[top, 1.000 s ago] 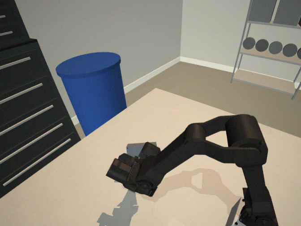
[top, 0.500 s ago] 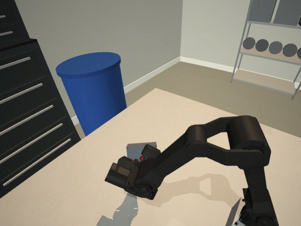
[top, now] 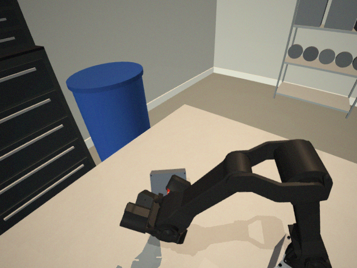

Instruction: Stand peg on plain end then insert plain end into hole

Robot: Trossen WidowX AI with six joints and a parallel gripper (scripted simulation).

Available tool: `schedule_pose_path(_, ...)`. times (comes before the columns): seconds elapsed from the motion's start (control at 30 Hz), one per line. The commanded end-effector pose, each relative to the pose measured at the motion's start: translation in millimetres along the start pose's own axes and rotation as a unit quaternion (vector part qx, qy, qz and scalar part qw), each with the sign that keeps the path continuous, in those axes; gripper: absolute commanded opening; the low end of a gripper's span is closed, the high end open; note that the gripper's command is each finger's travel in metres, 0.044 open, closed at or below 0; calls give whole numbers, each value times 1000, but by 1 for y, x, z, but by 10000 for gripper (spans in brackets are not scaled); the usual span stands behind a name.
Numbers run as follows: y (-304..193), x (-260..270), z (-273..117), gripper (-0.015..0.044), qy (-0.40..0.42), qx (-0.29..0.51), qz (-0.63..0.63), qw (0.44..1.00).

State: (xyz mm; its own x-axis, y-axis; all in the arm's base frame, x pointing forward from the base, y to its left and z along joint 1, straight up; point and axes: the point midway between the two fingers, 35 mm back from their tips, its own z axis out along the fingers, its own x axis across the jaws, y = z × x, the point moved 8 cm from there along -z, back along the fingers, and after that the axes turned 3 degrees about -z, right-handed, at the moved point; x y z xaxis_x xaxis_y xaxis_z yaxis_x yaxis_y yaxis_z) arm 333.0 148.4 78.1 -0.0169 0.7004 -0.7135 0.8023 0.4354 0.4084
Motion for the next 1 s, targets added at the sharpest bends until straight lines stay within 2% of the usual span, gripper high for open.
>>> schedule_pose_path(0.0, 5, -3, -10, 440, 0, -7, 10, 1000)
schedule_pose_path(0.97, -6, 7, -56, 440, -2, -6, 4, 1000)
